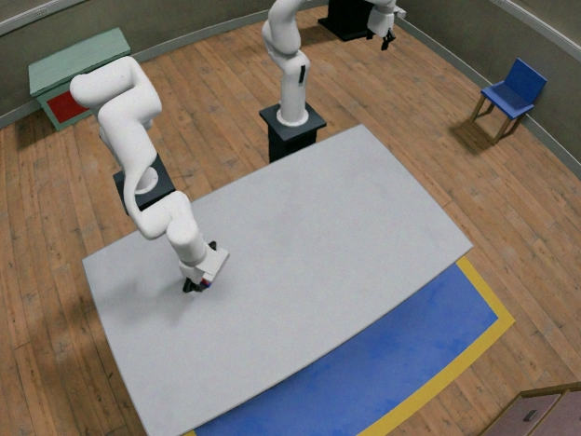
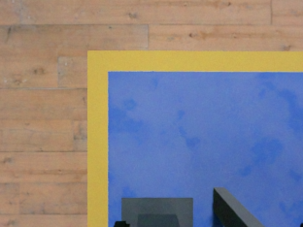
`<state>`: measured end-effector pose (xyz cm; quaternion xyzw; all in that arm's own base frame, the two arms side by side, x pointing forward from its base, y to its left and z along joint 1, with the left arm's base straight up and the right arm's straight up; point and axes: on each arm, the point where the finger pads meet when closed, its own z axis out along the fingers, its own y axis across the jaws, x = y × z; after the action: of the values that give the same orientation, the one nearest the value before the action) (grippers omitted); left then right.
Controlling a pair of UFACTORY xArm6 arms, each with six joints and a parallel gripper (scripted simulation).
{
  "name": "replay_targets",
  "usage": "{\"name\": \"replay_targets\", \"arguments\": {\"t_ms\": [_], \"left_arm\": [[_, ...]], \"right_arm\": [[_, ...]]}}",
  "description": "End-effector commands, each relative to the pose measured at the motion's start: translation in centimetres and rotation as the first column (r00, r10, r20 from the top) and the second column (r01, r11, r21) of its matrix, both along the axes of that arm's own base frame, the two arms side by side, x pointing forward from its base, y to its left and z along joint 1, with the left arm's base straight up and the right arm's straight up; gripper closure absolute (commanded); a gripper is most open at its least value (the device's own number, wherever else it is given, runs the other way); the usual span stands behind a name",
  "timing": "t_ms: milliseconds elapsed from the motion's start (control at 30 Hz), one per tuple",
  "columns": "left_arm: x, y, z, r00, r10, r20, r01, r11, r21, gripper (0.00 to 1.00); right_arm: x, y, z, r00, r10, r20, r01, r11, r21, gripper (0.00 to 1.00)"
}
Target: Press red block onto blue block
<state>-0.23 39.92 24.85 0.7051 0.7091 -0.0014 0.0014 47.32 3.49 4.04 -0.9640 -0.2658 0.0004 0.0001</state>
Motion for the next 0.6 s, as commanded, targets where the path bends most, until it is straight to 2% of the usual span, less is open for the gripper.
{"name": "replay_targets", "arguments": {"t_ms": [0, 567], "left_arm": [[-0.01, 0.08, 0.14, 1.0, 0.0, 0.0, 0.0, 1.0, 0.004, 0.0], [-0.01, 0.08, 0.14, 1.0, 0.0, 0.0, 0.0, 1.0, 0.004, 0.0]], "right_arm": [[0.08, 0.0, 0.61, 1.0, 0.0, 0.003, 0.0, 1.0, 0.0, 0.0], [0.08, 0.0, 1.58, 1.0, 0.0, 0.004, 0.0, 1.0, 0.0, 0.0]]}}
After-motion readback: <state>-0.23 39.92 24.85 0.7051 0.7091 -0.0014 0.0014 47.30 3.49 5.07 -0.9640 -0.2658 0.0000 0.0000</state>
